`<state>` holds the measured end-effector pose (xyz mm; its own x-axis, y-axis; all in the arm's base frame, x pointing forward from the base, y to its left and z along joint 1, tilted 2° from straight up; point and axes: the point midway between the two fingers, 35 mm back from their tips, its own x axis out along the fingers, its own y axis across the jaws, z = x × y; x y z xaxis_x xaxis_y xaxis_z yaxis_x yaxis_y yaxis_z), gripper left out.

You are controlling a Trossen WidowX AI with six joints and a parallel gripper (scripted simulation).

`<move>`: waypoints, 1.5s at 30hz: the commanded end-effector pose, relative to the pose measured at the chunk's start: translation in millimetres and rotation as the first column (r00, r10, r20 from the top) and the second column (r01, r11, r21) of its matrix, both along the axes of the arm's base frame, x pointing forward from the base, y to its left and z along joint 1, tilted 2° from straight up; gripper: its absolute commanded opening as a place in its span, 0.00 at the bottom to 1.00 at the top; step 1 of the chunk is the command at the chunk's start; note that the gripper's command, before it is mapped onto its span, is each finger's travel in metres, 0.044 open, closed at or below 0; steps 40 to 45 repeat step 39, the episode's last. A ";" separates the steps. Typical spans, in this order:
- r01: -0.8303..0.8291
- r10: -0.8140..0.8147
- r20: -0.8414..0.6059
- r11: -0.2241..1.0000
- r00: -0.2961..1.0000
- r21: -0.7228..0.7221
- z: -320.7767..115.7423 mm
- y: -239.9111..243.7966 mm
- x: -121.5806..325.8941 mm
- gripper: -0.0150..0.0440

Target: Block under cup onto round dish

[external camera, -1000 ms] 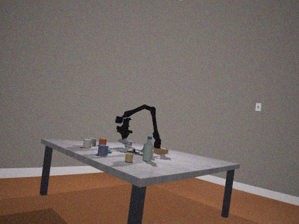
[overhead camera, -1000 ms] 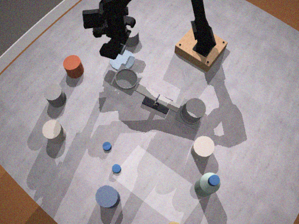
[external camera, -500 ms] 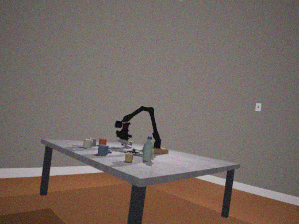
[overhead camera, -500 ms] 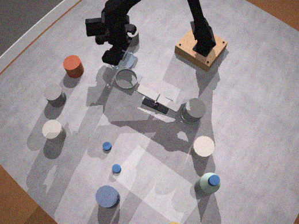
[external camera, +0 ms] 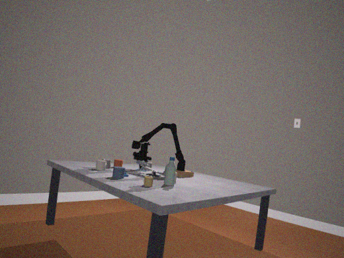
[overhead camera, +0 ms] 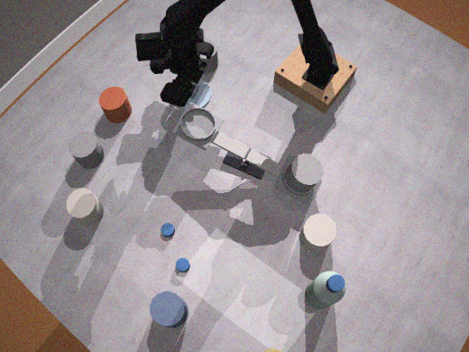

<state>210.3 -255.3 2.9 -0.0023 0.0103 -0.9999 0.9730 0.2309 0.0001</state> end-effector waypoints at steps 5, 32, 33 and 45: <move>0.000 0.000 -0.001 1.000 1.000 0.001 0.2 0.1 0.0 0.57; 0.001 -0.001 0.009 1.000 1.000 -0.005 102.8 1.4 -0.4 1.00; 0.001 -0.001 0.009 1.000 1.000 -0.005 102.8 1.4 -0.4 1.00; 0.001 -0.001 0.009 1.000 1.000 -0.005 102.8 1.4 -0.4 1.00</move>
